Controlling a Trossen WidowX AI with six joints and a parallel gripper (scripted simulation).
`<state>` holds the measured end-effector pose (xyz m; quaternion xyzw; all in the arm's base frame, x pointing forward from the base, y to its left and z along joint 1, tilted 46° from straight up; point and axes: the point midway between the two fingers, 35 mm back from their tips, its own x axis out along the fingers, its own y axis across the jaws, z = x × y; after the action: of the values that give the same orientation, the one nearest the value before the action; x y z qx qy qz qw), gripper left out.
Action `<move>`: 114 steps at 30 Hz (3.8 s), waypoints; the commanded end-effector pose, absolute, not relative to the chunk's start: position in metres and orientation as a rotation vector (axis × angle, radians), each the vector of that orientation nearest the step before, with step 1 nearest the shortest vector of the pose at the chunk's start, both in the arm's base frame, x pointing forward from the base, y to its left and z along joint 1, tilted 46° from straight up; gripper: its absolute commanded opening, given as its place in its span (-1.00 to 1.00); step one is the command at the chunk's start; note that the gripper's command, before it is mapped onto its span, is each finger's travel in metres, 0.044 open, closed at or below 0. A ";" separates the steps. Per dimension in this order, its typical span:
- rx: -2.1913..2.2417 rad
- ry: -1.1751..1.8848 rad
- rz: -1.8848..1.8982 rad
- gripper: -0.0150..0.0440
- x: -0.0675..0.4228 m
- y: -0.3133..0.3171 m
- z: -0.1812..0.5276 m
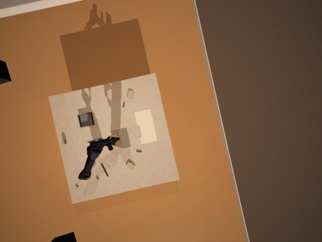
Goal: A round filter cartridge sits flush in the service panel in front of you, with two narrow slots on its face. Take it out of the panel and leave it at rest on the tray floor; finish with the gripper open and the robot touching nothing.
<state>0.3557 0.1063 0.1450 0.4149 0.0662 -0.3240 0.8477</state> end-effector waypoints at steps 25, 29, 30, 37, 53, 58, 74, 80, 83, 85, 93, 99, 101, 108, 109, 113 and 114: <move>-0.078 0.441 -0.514 -0.49 0.359 0.104 0.143; -0.202 0.474 -0.485 -0.49 0.359 0.104 0.143; -0.197 0.473 -0.487 -0.49 0.359 0.104 0.143; -0.136 0.468 -0.501 -0.49 0.348 0.113 0.147; -0.080 0.446 -0.514 -0.49 0.300 0.142 0.172; -0.080 0.446 -0.514 -0.49 0.299 0.140 0.171; -0.081 0.446 -0.514 -0.49 0.272 0.111 0.138; -0.081 0.446 -0.514 -0.49 0.262 0.100 0.126; -0.081 0.446 -0.514 -0.49 0.259 0.097 0.123; -0.092 0.459 -0.512 -0.40 0.262 0.100 0.125; -0.092 0.459 -0.512 -0.18 0.262 0.100 0.125; -0.090 0.456 -0.512 -0.18 0.261 0.100 0.125; -0.081 0.446 -0.514 -0.18 0.259 0.097 0.123; -0.080 0.446 -0.514 -0.18 0.292 0.132 0.162; -0.080 0.446 -0.514 -0.18 0.296 0.137 0.167; -0.080 0.446 -0.514 -0.18 0.300 0.141 0.172; -0.080 0.446 -0.514 -0.10 0.300 0.142 0.173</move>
<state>0.2950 0.1365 0.1664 -0.0318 0.2173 -0.2507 0.9428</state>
